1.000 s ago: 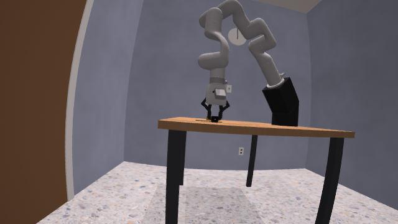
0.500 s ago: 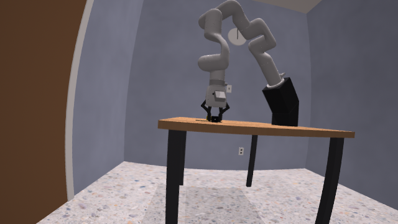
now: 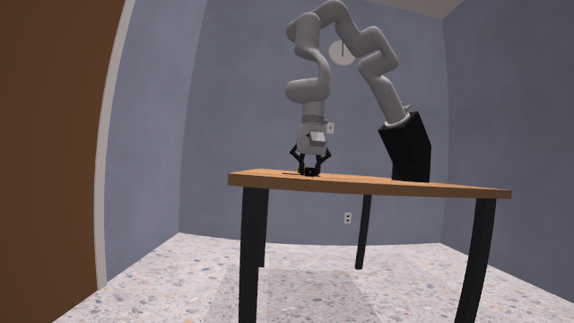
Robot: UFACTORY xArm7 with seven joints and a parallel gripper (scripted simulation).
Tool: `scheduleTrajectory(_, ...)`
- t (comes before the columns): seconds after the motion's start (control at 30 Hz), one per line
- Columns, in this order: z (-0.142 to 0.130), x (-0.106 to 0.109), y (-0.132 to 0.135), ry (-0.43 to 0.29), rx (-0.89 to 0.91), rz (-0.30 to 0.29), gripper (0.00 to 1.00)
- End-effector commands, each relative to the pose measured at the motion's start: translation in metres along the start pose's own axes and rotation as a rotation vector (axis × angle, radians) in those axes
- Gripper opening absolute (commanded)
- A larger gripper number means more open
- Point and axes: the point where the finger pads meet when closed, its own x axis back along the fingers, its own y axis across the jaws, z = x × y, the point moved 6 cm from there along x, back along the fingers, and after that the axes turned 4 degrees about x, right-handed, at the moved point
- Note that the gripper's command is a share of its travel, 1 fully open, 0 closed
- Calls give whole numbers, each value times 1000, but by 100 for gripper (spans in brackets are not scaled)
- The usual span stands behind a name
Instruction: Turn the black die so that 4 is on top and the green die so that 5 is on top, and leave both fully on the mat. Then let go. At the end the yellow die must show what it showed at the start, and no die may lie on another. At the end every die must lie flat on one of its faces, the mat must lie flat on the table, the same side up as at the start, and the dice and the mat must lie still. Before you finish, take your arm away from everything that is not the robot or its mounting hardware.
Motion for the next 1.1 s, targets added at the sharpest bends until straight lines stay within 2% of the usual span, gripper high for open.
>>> scheduleTrajectory(0.0, 0, 0, 1, 1, 0, -2, 47)
scheduleTrajectory(0.37, 0, 0, 1, 1, 0, -2, 47)
scheduleTrajectory(0.4, 0, 0, 1, 1, 0, -2, 27)
scheduleTrajectory(1.07, 0, 0, 1, 1, 0, -2, 27)
